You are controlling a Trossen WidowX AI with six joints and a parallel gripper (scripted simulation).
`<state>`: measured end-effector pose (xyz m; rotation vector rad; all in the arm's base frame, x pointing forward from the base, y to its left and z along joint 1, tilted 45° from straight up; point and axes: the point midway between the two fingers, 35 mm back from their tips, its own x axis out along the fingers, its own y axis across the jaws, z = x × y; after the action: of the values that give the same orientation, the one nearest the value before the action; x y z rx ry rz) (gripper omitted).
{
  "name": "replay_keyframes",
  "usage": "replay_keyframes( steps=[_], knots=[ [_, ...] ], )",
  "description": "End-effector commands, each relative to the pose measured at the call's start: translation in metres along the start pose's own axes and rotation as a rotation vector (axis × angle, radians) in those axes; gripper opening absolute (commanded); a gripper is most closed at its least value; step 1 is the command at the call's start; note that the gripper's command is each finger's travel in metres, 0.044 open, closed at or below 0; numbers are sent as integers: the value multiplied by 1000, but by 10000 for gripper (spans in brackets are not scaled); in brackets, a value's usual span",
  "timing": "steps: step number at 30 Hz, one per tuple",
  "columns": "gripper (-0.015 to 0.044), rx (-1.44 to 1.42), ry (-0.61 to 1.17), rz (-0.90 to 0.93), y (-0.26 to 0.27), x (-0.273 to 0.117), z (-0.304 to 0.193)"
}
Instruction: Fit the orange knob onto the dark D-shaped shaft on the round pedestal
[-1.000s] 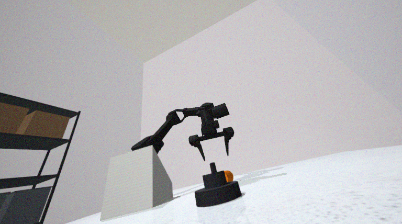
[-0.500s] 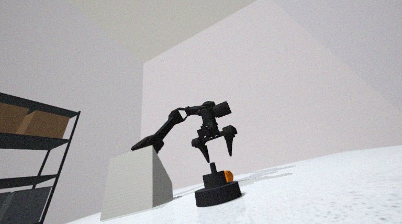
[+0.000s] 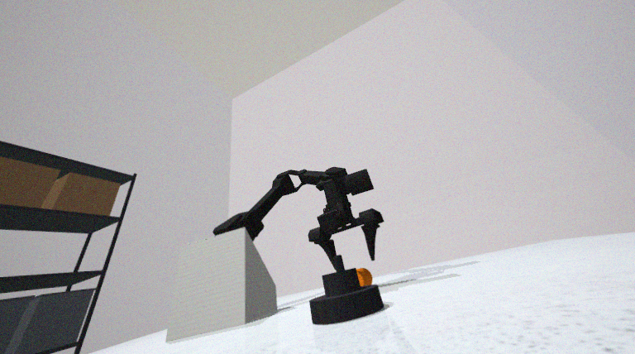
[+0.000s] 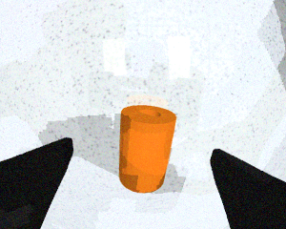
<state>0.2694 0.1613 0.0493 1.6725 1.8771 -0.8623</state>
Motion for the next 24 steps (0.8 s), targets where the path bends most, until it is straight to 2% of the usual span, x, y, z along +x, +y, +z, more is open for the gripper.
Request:
replay_keyframes(
  steps=[1, 21, 24],
  knots=[
    [440, 7, 4, -8, -1, 9, 0],
    [440, 7, 7, -9, -3, 38, 0],
    [361, 7, 7, -9, -3, 38, 0]
  ],
)
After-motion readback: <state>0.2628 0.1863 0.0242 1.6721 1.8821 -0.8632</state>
